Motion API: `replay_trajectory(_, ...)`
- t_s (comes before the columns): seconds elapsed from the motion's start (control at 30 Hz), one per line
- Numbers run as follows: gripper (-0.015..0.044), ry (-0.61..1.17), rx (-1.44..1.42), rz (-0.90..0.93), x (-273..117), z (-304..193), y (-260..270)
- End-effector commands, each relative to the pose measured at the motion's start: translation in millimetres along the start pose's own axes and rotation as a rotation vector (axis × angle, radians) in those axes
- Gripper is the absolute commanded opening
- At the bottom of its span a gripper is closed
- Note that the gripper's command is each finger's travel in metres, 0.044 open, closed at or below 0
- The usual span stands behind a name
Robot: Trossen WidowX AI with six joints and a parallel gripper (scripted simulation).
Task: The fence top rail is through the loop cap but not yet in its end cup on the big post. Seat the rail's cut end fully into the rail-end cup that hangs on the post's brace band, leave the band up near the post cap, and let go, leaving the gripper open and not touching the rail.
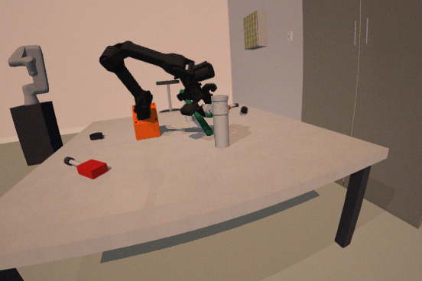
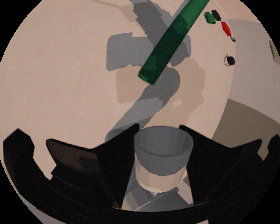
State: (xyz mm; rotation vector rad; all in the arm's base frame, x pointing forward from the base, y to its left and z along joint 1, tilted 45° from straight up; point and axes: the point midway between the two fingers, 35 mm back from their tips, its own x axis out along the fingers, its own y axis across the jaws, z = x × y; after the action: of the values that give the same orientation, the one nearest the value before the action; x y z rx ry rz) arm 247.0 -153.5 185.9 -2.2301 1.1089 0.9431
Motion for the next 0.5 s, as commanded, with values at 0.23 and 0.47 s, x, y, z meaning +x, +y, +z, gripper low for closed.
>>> replay_trajectory(0.23, 0.0000, 0.025, 0.050, -0.003, 3.8, 1.4, -5.2)
replay_trajectory(0.47, 0.0000, 0.053, 0.099, -0.003, 6.5, 1.0, -9.8)
